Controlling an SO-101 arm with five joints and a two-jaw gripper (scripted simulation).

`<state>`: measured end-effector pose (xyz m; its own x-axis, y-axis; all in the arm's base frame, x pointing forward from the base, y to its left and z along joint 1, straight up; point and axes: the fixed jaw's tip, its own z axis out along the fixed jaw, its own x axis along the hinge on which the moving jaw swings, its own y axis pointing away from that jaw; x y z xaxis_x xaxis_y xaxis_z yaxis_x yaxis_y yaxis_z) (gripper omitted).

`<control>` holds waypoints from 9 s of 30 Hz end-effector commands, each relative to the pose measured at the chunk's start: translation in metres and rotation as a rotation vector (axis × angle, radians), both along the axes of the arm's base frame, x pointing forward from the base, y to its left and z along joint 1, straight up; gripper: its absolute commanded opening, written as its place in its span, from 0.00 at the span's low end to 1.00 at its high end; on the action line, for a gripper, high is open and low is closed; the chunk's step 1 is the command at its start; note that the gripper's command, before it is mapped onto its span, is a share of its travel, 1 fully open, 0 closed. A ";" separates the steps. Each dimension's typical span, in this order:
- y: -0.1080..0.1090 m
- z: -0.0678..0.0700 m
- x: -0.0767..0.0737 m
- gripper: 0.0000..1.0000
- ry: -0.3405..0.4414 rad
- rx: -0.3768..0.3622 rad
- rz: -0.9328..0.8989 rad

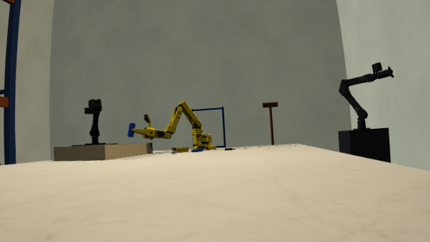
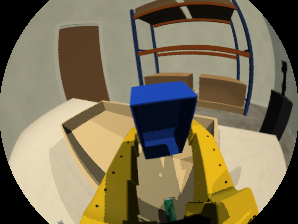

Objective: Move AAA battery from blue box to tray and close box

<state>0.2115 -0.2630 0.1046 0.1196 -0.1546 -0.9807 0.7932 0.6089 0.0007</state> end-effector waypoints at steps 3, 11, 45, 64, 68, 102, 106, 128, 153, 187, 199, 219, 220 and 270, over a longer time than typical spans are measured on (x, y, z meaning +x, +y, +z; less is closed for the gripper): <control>-0.004 0.015 -0.001 0.19 -0.032 -0.058 -0.011; -0.004 0.015 -0.001 0.19 -0.032 -0.058 -0.011; -0.006 0.007 0.001 0.19 0.013 0.005 -0.010; -0.007 -0.009 0.002 0.19 0.094 0.120 -0.009; -0.007 -0.011 0.002 0.19 0.105 0.135 -0.009; -0.004 -0.033 -0.001 0.19 0.214 0.290 -0.009; -0.004 -0.034 -0.001 0.19 0.218 0.296 -0.009; -0.004 -0.034 -0.001 0.19 0.220 0.299 -0.009; -0.008 -0.027 0.003 0.19 0.218 0.301 -0.008; -0.020 0.006 0.014 0.19 0.209 0.308 -0.003; -0.024 0.026 0.018 0.19 0.204 0.312 0.000; -0.025 0.054 0.021 0.19 0.197 0.317 0.003; -0.025 0.056 0.021 0.19 0.197 0.317 0.003; -0.020 0.100 0.019 0.19 0.187 0.325 0.009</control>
